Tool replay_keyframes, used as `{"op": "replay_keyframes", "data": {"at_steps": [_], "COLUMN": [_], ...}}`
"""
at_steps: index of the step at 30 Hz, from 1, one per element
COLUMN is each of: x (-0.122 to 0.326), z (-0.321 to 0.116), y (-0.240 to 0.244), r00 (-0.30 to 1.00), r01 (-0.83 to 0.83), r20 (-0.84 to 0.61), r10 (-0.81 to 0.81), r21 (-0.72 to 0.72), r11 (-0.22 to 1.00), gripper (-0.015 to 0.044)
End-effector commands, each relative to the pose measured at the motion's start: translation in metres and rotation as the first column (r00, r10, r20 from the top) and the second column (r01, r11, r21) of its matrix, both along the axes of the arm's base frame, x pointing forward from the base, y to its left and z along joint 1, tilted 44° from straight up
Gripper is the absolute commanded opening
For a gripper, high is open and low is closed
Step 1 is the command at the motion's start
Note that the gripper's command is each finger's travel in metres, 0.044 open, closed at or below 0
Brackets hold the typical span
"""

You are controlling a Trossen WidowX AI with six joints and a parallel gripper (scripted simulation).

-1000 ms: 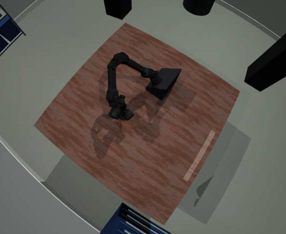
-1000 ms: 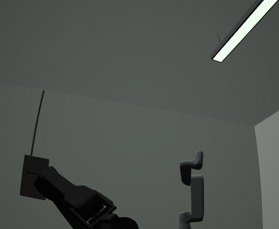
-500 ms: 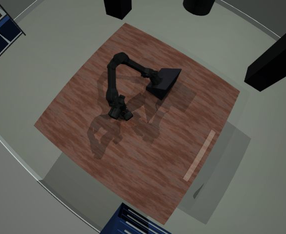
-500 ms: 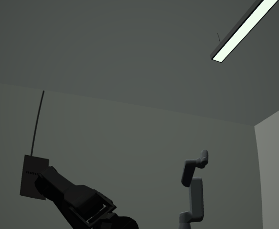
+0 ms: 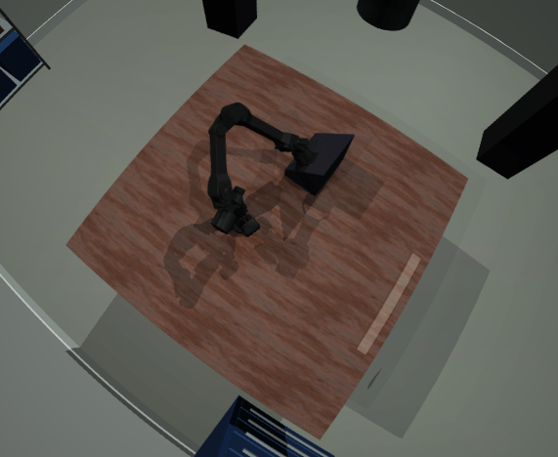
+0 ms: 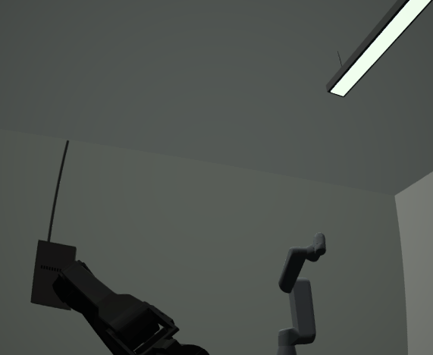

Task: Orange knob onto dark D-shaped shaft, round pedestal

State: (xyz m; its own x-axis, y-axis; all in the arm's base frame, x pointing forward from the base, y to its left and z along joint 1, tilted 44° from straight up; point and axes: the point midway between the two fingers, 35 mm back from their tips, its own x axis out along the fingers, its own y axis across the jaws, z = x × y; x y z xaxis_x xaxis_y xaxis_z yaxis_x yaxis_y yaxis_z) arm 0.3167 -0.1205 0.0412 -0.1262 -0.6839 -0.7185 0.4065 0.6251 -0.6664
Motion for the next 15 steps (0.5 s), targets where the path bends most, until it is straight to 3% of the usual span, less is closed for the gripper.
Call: {"op": "replay_keyframes", "data": {"at_steps": [1, 12, 15], "x": [0.0002, -0.0008, -0.0008], "z": [-0.0029, -0.0044, -0.0044], "y": [-0.0019, -0.0043, -0.0043], "r00": [1.000, 1.000, 1.000], "r01": [-0.008, 0.000, 0.000], "r20": [-0.001, 0.000, 0.000], "r10": [0.008, 0.000, 0.000], "r21": [-0.002, 0.000, 0.000], "r11": [1.000, 1.000, 1.000], "gripper": [0.0000, 0.0000, 0.0079]}}
